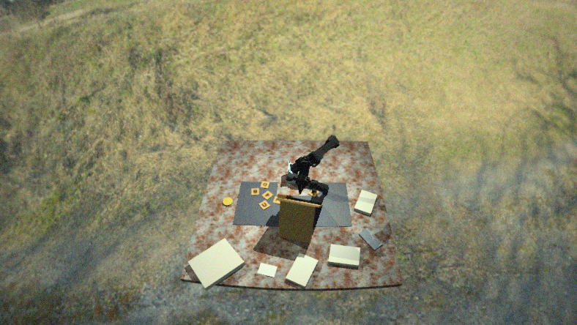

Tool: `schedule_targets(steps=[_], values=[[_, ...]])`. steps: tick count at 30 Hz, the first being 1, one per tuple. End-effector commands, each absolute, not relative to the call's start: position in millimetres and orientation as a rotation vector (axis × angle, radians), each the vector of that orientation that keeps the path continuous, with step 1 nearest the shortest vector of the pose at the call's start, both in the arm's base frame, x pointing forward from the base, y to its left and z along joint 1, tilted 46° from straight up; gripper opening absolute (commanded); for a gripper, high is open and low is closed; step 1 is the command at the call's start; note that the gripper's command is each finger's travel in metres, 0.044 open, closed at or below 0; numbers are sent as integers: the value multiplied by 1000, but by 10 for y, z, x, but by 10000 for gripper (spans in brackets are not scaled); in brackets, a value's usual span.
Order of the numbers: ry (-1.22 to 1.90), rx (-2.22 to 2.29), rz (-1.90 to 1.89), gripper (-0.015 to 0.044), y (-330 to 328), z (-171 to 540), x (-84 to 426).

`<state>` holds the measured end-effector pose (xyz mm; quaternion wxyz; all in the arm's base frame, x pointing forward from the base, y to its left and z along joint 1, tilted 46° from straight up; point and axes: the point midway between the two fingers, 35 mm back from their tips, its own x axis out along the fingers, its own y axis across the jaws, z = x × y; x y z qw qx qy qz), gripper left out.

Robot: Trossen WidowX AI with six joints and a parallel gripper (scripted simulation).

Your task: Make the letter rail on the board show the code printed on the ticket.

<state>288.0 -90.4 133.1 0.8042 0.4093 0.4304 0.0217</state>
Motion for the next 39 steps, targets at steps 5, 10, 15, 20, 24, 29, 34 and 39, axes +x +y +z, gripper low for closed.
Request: schedule_targets(steps=[5,10,15,20,24,29,34,39], values=[[1226,876,218,0,-816,1457,3048],[1311,880,282,0,-781,1510,3088],[1311,880,282,0,-782,1509,3088],[1311,880,282,0,-784,1491,3102],[1311,880,282,0,-782,1478,3118],[1311,880,282,0,-777,1463,3136],[1310,880,282,0,-772,1449,3156],[1310,880,282,0,-765,1437,3177]])
